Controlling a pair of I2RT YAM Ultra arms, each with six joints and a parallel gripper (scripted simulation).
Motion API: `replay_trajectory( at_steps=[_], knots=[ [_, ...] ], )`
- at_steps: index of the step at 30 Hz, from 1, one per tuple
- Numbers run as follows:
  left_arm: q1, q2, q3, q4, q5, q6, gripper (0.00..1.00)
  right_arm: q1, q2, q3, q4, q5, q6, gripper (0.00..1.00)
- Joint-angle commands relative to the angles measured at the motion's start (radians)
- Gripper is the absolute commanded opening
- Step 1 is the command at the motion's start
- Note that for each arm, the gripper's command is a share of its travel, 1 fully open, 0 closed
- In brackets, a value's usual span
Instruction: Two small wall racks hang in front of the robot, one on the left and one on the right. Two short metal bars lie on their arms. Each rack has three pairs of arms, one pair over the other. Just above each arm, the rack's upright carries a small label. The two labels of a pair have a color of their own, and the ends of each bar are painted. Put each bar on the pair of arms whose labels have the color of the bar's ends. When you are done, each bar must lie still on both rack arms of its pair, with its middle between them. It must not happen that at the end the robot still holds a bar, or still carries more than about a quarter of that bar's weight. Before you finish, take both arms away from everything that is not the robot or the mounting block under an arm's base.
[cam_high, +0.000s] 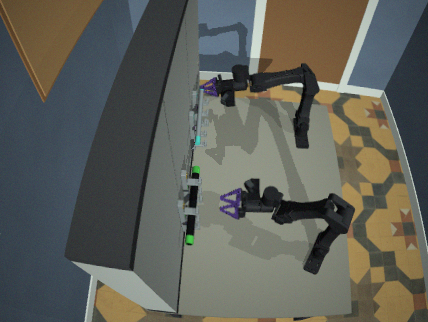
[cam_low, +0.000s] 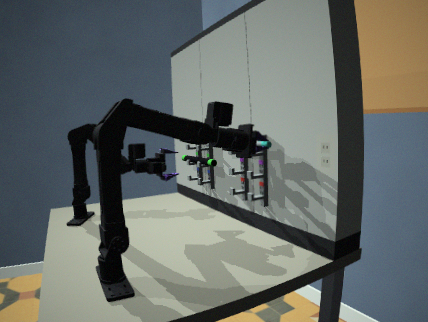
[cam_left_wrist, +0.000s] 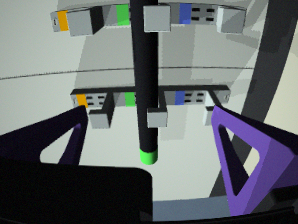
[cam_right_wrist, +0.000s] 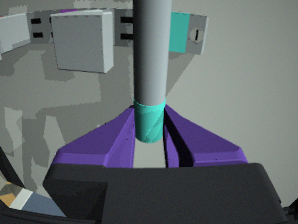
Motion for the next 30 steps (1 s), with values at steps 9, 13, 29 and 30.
replay_trajectory(
  at_steps=[9,13,29,30],
  knots=[
    [0.008,-0.027,-0.017,0.012,0.007,-0.011,1.0,-0.014,-0.026,0.052,0.084,-0.016,0.051,0.0],
    [0.008,-0.027,-0.017,0.012,0.007,-0.011,1.0,-0.013,-0.026,0.046,0.089,-0.015,0.051,0.0],
    [0.008,-0.027,-0.017,0.012,0.007,-0.011,1.0,-0.01,-0.022,0.026,0.112,-0.011,0.052,0.0],
    [0.008,-0.027,-0.017,0.012,0.007,-0.011,1.0,-0.01,-0.022,0.024,0.114,-0.011,0.052,0.0]
  ],
)
